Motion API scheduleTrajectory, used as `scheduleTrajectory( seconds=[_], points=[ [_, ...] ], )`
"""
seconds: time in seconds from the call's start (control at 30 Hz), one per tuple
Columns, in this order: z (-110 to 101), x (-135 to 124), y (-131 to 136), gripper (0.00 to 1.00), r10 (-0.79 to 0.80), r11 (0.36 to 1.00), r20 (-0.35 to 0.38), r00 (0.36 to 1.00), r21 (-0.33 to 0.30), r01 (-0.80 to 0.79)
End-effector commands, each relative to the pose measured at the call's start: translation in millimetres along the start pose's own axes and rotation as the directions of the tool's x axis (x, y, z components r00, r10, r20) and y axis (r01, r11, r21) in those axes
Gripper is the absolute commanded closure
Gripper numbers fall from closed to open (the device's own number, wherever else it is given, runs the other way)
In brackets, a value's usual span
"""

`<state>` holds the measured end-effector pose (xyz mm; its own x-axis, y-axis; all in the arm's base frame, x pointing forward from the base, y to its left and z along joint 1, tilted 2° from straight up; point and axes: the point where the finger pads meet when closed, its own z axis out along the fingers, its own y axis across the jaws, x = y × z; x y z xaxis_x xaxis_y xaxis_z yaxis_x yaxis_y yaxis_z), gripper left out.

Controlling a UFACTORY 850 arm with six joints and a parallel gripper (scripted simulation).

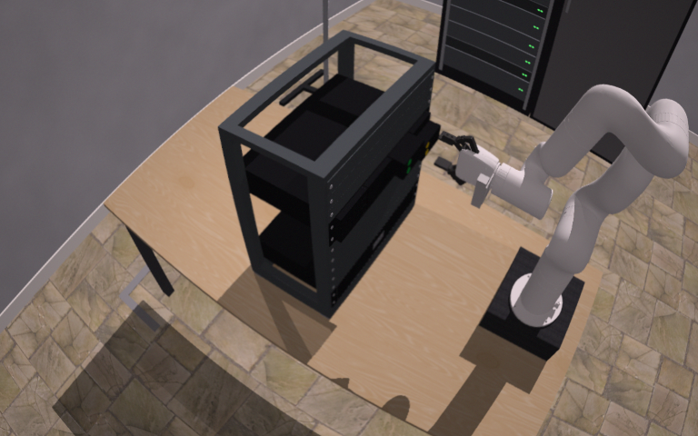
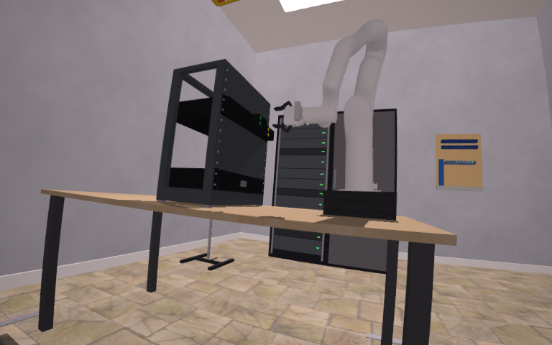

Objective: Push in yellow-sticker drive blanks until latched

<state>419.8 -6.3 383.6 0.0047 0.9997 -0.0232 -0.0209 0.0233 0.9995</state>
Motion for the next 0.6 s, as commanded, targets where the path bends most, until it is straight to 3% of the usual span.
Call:
scheduleTrajectory(
  seconds=[0.0, 0.3, 0.57],
  points=[
    [0, 0, 1, 0.0, 0.0, 1.0, 0.0, 1.0, -0.002, 0.0],
    [0, -4, 0, 0.0, 0.0, 1.0, 0.0, 1.0, -0.002, 0.0],
    [0, -26, -6, 0.0, 0.0, 1.0, 0.0, 1.0, -0.002, 0.0]
  ],
)
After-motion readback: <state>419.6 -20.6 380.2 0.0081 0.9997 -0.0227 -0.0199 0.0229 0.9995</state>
